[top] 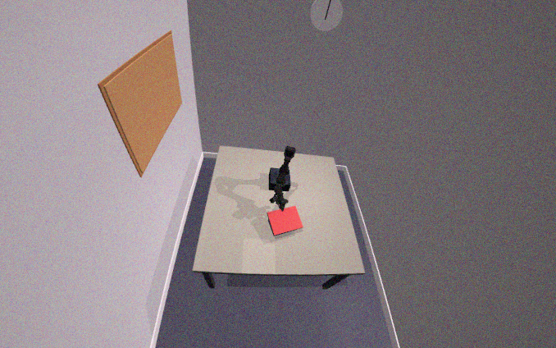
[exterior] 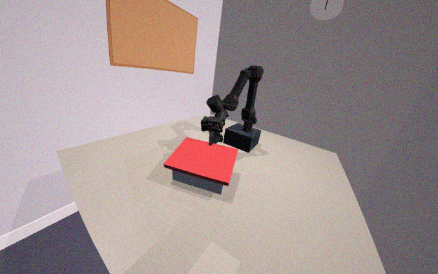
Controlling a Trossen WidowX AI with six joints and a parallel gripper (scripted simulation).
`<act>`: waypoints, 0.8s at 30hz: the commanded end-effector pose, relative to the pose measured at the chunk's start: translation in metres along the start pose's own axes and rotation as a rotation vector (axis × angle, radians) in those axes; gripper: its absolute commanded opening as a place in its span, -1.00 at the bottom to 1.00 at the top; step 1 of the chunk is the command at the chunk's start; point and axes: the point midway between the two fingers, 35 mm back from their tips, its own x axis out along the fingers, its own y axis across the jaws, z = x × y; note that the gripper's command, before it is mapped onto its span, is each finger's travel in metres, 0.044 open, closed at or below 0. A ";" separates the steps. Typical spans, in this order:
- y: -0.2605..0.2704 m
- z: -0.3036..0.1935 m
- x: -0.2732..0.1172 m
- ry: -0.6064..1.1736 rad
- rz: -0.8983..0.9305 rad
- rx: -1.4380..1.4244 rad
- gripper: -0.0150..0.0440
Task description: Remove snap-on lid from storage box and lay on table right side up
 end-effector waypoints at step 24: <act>0.038 0.001 -0.015 -0.003 0.004 0.000 -0.49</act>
